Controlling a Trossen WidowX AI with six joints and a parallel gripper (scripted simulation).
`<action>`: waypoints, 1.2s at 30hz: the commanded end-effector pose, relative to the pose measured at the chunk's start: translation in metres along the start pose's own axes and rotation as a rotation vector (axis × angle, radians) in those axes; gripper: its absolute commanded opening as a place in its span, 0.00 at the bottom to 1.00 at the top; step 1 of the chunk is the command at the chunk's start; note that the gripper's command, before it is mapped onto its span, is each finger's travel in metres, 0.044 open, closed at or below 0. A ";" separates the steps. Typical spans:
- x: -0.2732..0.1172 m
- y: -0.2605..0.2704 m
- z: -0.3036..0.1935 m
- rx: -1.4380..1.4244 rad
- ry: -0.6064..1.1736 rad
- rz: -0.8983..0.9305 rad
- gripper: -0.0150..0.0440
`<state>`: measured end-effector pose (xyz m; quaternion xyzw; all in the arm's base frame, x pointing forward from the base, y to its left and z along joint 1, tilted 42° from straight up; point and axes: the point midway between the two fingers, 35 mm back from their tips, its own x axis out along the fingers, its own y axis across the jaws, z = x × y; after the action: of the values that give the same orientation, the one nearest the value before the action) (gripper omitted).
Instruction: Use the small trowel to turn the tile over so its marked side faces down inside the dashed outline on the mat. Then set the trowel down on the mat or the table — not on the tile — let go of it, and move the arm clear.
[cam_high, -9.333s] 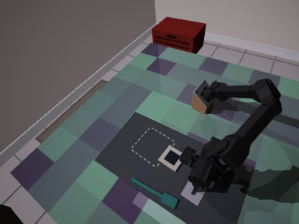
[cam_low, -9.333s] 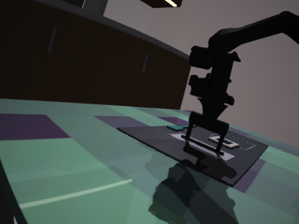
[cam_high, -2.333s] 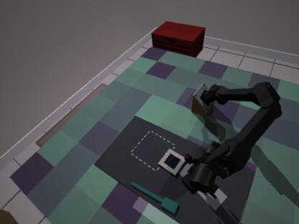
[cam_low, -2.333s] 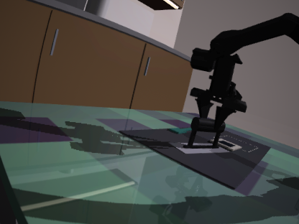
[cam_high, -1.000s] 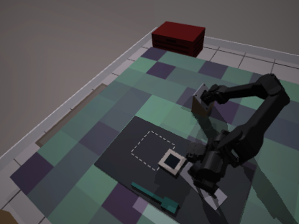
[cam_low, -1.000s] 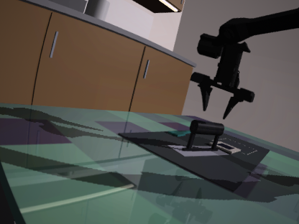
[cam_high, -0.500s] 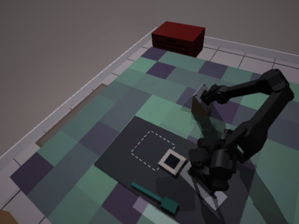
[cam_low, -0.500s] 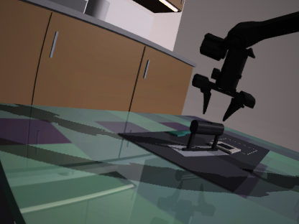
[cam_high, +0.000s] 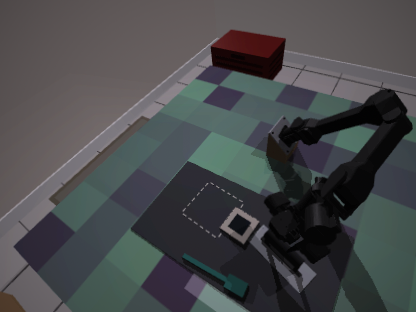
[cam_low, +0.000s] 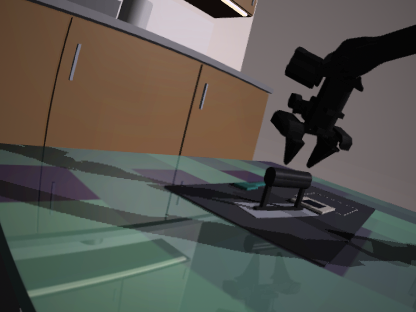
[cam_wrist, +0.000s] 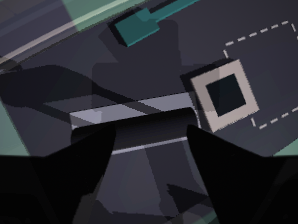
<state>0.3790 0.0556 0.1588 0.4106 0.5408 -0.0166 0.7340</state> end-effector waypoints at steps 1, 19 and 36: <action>0.002 0.000 -0.002 -0.123 -0.034 0.001 0.76; 0.003 0.002 -0.009 -0.700 -0.206 -0.013 0.76; 0.008 -0.006 -0.025 -1.241 -0.366 -0.115 0.76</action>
<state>0.3630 0.0689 0.1495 -0.0858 0.3531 0.1821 0.9136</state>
